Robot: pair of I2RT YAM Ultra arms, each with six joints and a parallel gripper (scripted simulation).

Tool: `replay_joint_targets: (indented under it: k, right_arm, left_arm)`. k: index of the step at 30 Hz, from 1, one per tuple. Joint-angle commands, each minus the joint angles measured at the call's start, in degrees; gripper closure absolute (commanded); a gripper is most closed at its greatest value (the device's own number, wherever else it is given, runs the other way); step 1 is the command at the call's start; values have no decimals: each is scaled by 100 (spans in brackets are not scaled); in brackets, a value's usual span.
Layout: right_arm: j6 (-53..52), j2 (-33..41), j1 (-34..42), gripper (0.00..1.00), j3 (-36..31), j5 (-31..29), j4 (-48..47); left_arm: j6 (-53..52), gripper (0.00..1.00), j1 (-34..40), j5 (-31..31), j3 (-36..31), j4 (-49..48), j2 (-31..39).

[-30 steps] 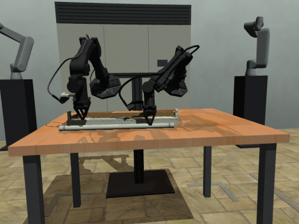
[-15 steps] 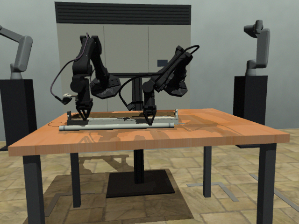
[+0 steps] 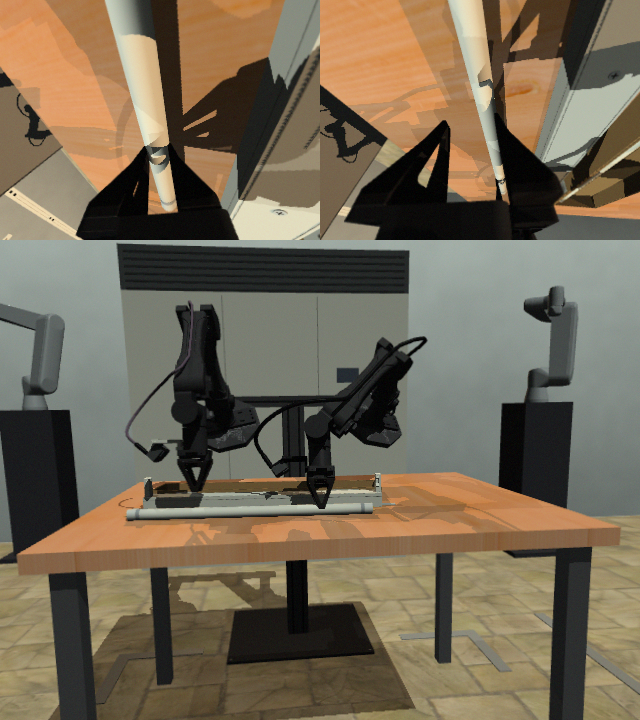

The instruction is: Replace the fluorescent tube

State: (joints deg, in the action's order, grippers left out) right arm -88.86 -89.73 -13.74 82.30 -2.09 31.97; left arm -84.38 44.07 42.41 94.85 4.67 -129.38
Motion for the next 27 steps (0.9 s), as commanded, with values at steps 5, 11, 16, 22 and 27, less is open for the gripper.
replay_joint_targets:
  k: [5, 11, 16, 22, 27]
  right_arm:
    - [-148, 624, 199, 51, -1087, -300, -1367]
    - [-13, 403, 228, 51, -1146, -271, -1079]
    - [-42, 433, 159, 51, -1020, -267, -925]
    - [-20, 246, 71, 51, -858, -251, -1282]
    - [-18, -9, 55, 51, -870, -227, -1440]
  left_arm:
    - [2, 89, 173, -65, 65, 83, 81]
    - [2, 89, 173, -65, 65, 83, 81]
    - [2, 89, 173, -65, 65, 83, 81]
    - [2, 89, 173, -65, 65, 83, 81]
    - [2, 89, 173, -65, 65, 83, 81]
